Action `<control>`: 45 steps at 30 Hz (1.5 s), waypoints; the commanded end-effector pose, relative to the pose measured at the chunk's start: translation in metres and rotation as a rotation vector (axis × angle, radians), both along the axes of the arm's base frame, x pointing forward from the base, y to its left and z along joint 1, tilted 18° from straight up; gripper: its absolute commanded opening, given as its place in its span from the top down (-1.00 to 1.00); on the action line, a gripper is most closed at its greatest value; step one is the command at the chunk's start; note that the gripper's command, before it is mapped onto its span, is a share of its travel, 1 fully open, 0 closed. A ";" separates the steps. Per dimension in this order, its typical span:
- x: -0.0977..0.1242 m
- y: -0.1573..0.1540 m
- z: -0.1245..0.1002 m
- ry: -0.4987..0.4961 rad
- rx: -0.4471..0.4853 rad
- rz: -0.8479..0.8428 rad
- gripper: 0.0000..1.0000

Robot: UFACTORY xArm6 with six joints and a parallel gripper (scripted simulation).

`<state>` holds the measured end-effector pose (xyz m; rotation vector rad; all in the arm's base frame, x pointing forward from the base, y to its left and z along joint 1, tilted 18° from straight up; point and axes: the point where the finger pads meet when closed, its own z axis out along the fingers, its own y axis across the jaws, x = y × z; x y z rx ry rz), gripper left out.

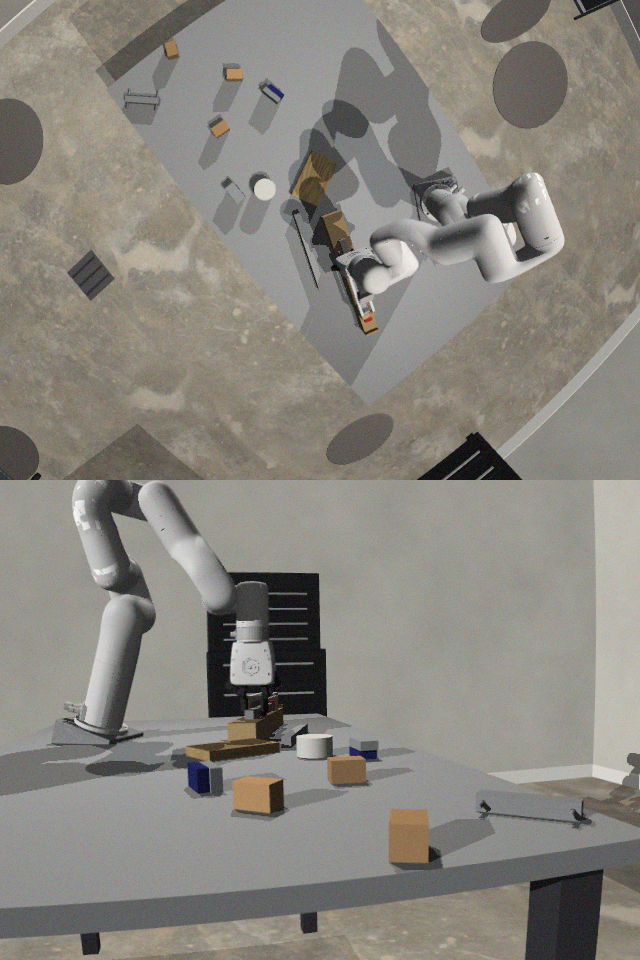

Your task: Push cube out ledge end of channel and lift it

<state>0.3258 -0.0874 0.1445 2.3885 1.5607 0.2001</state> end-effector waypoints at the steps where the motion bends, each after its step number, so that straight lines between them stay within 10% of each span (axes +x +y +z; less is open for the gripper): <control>1: 0.001 0.000 0.001 -0.003 -0.001 0.000 0.24; 14: 0.000 0.001 0.006 -0.003 -0.001 0.000 0.24; 23: -0.017 0.011 0.066 -0.003 -0.001 0.000 0.24; 36: -0.018 0.011 0.068 -0.003 -0.001 0.000 0.24; 37: -0.018 0.010 0.068 -0.003 -0.001 0.000 1.00; 45: -0.050 -0.062 0.071 -0.003 -0.001 0.000 1.00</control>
